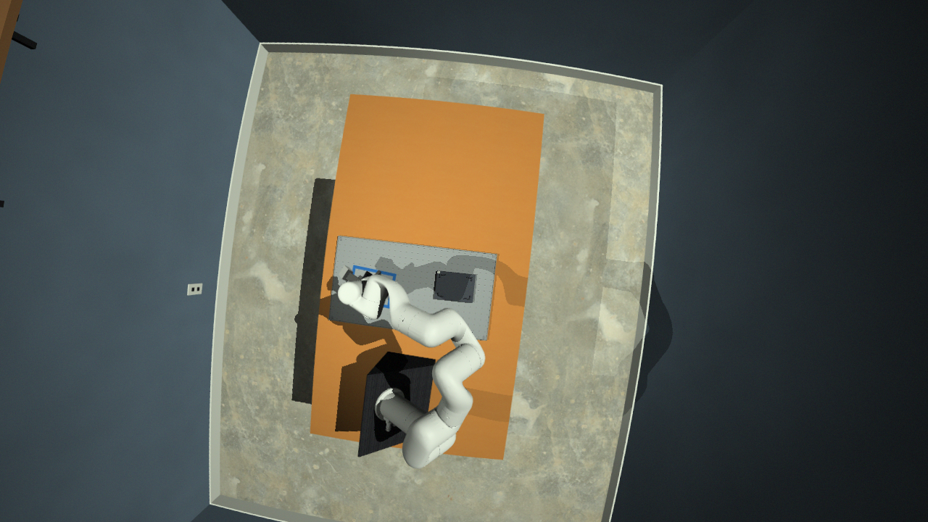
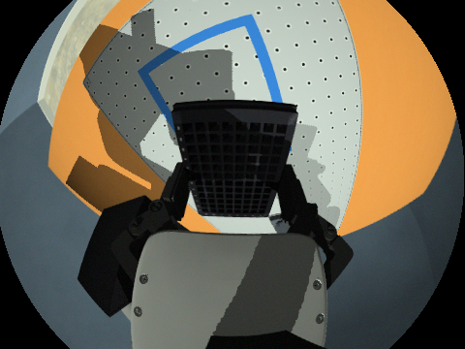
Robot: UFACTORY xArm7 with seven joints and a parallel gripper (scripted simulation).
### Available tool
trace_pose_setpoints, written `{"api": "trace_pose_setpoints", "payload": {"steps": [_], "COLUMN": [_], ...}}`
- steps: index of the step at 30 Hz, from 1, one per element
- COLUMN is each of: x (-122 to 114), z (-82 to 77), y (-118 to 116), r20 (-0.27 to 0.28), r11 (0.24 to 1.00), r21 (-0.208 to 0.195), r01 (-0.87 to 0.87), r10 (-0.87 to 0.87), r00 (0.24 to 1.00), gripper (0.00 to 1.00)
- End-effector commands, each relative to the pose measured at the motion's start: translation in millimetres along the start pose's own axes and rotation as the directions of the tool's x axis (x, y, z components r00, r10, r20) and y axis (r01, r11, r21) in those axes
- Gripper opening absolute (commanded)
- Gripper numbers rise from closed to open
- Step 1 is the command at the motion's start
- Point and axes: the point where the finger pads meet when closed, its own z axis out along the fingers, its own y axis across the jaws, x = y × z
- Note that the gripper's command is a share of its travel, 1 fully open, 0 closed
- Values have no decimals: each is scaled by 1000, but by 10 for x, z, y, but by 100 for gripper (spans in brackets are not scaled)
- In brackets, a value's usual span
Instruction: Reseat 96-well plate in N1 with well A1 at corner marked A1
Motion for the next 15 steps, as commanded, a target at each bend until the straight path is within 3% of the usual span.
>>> {"api": "trace_pose_setpoints", "payload": {"steps": [1,11,15], "x": [-120,-344,-456], "z": [-29,-37,-41], "y": [97,242,314], "r20": [-11,-12,-13], "r11": [987,909,845], "r21": [-7,-4,-3], "r01": [-163,-418,-535], "r10": [163,417,535], "r00": [987,909,845], "gripper": [0,0,0]}}
